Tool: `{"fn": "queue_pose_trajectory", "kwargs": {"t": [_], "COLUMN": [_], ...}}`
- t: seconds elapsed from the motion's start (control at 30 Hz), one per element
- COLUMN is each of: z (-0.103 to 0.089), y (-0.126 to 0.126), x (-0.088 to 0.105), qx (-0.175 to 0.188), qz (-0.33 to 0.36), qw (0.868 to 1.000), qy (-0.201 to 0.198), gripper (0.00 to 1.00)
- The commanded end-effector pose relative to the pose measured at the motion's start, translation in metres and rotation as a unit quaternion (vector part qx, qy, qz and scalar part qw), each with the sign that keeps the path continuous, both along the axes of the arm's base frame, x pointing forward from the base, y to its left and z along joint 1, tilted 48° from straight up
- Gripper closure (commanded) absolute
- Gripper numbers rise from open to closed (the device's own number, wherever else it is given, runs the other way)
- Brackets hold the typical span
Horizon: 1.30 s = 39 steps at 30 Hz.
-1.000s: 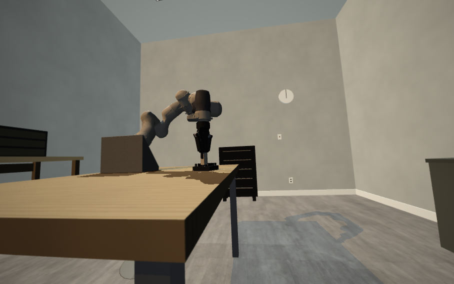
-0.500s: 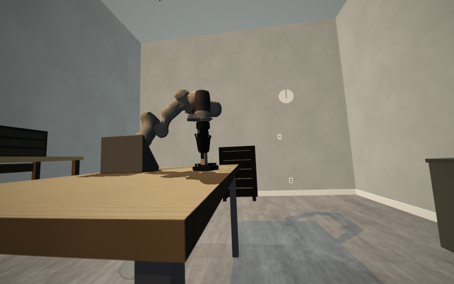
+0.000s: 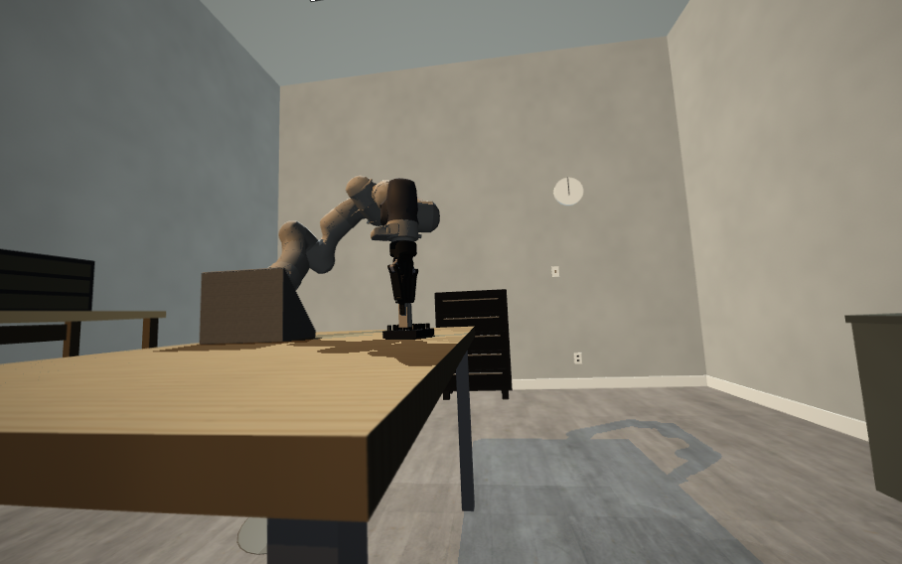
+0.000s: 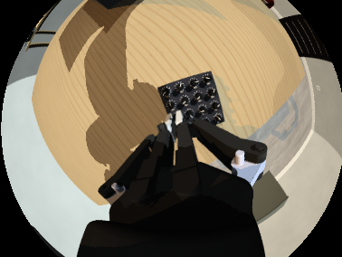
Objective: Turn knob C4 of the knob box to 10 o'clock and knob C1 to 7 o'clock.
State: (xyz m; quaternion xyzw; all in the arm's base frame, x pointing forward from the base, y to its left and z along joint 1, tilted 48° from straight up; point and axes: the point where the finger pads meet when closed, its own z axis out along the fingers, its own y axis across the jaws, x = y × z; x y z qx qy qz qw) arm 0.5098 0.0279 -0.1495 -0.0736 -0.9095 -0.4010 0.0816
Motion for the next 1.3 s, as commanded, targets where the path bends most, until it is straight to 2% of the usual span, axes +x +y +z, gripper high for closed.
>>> {"fn": "queue_pose_trajectory", "kwargs": {"t": [0.0, 0.37, 0.4, 1.27], "z": [-0.0013, -0.0013, -0.0013, 0.0002], "y": [0.0011, 0.0011, 0.0011, -0.0006], "x": [-0.001, -0.001, -0.001, -0.0008], "qx": [0.0, 0.0, 0.0, 0.0], "qz": [0.01, 0.01, 0.01, 0.01], "qw": [1.0, 1.0, 1.0, 1.0], "qy": [-0.01, -0.01, -0.01, -0.01], "gripper": [0.95, 0.95, 0.88, 0.88]}}
